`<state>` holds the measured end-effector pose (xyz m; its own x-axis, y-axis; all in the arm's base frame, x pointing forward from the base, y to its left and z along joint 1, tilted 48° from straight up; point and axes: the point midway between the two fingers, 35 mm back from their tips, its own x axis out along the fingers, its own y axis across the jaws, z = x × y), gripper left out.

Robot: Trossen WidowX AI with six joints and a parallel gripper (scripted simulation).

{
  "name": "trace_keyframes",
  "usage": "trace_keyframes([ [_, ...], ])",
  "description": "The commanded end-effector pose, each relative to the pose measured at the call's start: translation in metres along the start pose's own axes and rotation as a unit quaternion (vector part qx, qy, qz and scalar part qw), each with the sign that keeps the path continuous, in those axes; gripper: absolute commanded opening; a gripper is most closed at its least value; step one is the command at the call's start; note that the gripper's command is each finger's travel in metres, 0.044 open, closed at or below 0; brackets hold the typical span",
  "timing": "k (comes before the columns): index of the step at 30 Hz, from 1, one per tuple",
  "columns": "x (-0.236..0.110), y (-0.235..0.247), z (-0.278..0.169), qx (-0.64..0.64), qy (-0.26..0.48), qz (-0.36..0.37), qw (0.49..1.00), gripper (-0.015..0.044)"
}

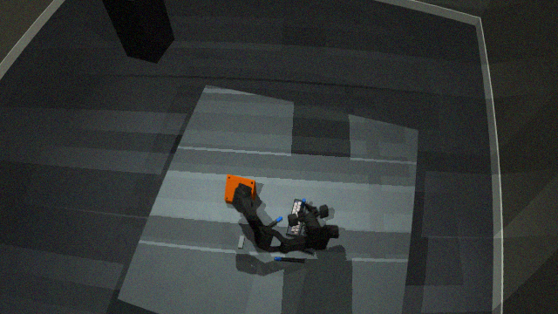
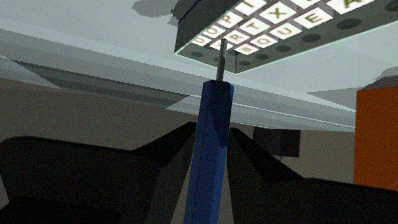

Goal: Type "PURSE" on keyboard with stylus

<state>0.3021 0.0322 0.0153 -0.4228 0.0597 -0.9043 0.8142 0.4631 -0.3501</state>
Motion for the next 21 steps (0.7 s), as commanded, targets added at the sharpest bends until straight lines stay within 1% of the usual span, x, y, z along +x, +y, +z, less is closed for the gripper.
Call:
trace_keyframes([
  [1, 0.0010, -0.0004, 0.0014, -0.003, -0.001, 0.000, 1.000, 0.0081],
  [21, 0.0060, -0.0004, 0.0102, -0.003, -0.001, 0.000, 1.000, 0.0081],
])
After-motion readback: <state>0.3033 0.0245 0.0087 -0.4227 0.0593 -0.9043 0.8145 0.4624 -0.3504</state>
